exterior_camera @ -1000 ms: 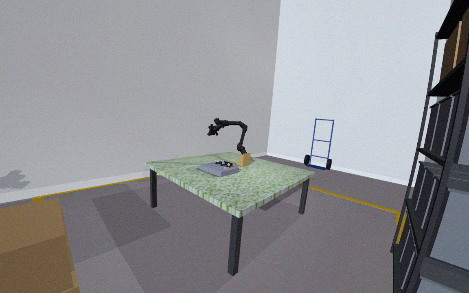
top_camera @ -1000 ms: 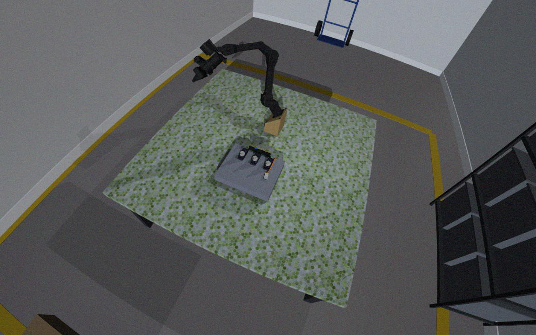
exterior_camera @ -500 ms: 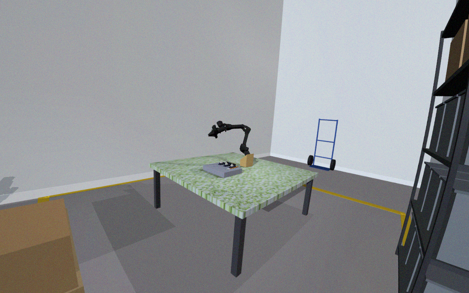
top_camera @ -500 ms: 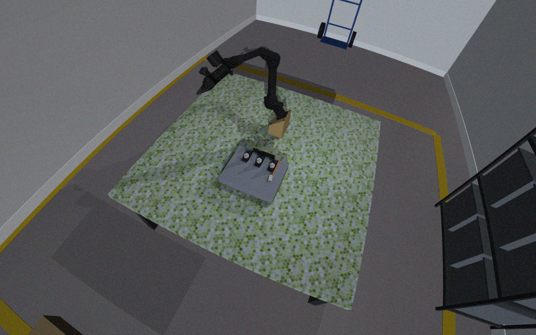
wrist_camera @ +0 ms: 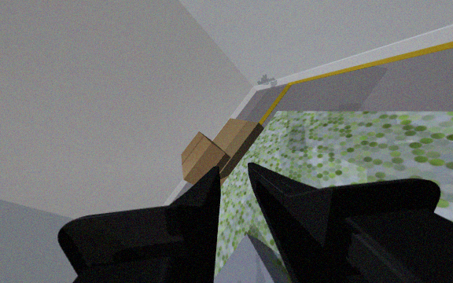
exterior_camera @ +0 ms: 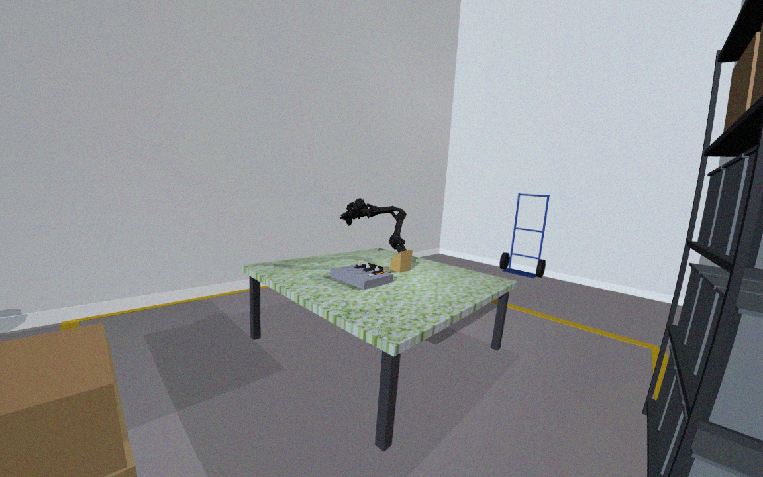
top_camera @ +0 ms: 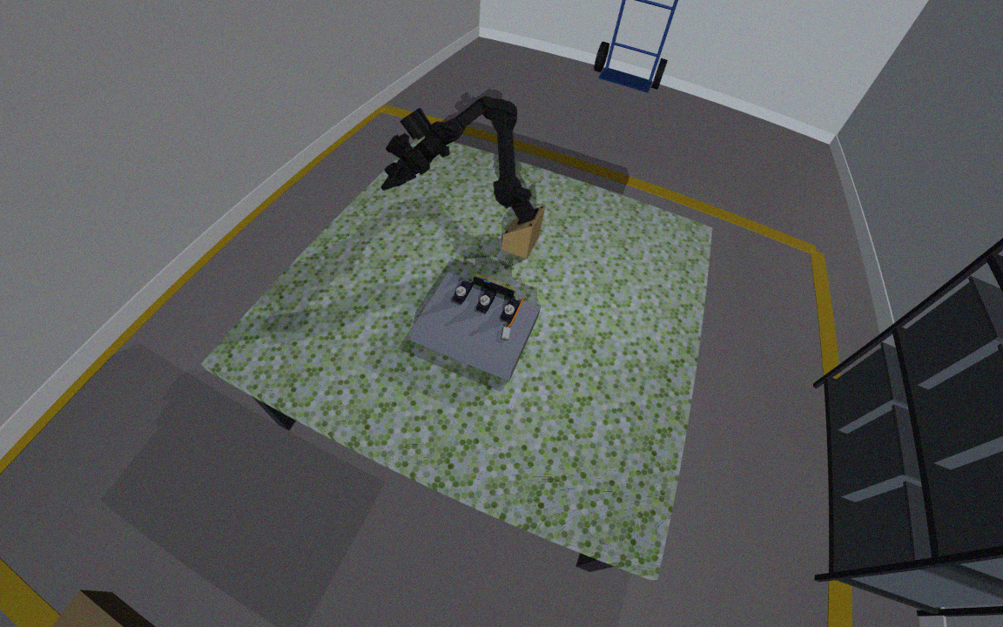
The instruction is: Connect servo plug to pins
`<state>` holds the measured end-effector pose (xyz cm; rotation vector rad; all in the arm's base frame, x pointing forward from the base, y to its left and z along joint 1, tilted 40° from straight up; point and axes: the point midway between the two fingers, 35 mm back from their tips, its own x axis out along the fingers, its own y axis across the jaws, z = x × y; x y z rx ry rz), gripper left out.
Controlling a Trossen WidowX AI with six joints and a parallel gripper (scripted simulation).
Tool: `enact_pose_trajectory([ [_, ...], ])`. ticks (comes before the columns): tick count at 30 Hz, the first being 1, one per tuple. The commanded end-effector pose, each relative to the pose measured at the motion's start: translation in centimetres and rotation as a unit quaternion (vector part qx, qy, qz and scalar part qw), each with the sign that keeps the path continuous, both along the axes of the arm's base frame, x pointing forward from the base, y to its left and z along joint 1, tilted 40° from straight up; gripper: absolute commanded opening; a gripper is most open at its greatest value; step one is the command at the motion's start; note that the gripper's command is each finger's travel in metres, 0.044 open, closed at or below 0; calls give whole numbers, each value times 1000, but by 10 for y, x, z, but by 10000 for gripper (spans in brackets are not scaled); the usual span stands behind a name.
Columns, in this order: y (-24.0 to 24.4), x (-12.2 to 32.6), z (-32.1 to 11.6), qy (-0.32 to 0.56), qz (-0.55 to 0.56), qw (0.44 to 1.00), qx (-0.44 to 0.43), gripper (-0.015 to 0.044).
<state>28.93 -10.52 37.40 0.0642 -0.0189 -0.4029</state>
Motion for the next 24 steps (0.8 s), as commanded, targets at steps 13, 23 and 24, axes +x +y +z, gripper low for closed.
enact_pose_trajectory([
  [13, 104, 29, -48, -13, 196, 980, -35, 115],
  [23, 107, 80, -95, 131, 172, 976, 7, 115],
  [24, 107, 85, -102, 147, 169, 975, 11, 115],
])
